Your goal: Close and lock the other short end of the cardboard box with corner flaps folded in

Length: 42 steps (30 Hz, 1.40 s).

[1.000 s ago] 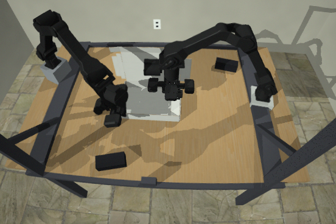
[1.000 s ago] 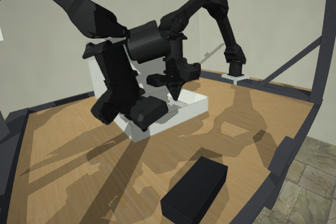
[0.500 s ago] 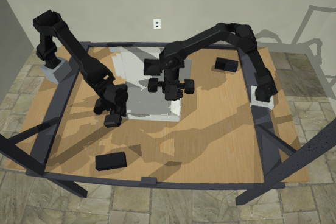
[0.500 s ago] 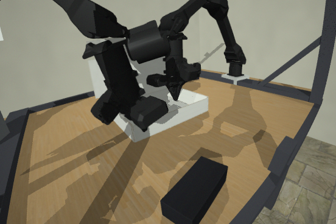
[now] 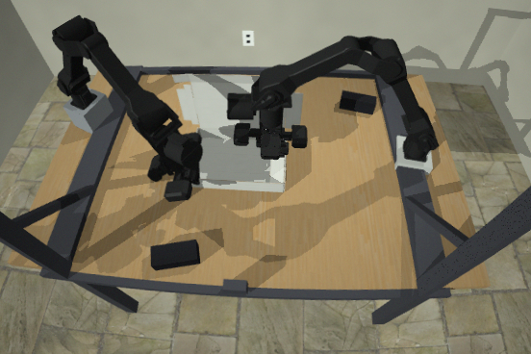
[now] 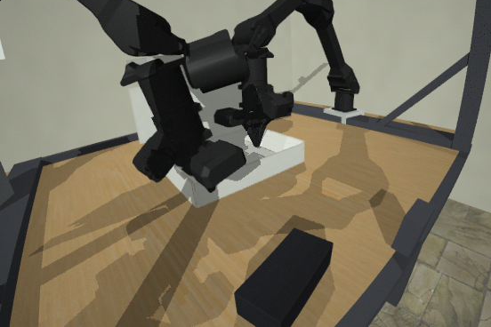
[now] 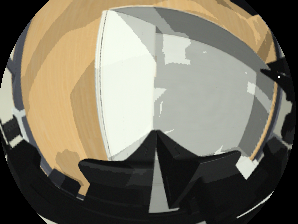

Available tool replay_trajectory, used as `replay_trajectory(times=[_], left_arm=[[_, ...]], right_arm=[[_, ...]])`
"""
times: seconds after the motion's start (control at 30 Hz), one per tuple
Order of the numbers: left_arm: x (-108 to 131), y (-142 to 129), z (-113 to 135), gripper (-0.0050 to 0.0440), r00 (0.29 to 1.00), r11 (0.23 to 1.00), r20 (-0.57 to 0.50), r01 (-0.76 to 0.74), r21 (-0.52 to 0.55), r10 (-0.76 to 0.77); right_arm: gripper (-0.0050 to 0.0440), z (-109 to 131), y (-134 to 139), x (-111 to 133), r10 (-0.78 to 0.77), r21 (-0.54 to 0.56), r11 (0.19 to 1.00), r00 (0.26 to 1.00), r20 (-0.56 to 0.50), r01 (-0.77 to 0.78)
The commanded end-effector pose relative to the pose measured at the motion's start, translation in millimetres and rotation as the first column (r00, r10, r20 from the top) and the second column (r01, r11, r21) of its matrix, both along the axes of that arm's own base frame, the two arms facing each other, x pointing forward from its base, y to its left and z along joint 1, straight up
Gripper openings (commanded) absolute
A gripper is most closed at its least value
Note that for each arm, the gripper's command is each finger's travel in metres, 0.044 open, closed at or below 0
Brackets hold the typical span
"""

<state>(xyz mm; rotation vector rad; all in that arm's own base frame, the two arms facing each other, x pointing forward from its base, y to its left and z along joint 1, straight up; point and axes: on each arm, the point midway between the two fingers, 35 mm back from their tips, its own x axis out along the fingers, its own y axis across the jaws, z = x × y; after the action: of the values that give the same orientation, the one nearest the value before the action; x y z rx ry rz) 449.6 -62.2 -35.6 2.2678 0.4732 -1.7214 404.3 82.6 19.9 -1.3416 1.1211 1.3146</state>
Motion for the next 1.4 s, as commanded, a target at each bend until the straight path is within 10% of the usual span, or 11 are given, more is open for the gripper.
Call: replay_trajectory(times=[0.0,0.5,1.1,1.37], left_arm=[[5.6,-2.2,12.7,0.0006,1.000,1.000,0.030,0.004,-0.010,-0.003],[4.4,-3.8,12.4,0.0006,1.000,1.000,0.026,0.006,-0.015,-0.005],[4.8,-3.7,12.6,0.0006,1.000,1.000,0.028,0.004,-0.015,-0.004],[4.8,-3.7,12.6,0.0006,1.000,1.000,0.028,0.004,-0.015,-0.004]], right_arm=[[0.0000,7.0,0.2,-1.5,-0.004,0.002,1.000,1.000,0.005,0.004],[0.0000,70.1,-2.6,-17.7,-0.005,-0.001,1.000,1.000,-0.005,0.005],[0.0000,72.2,-2.7,-18.5,-0.005,-0.001,1.000,1.000,-0.005,0.005],[0.0193,71.7,-7.0,-39.5,-0.005,-0.002,1.000,1.000,-0.006,0.005]])
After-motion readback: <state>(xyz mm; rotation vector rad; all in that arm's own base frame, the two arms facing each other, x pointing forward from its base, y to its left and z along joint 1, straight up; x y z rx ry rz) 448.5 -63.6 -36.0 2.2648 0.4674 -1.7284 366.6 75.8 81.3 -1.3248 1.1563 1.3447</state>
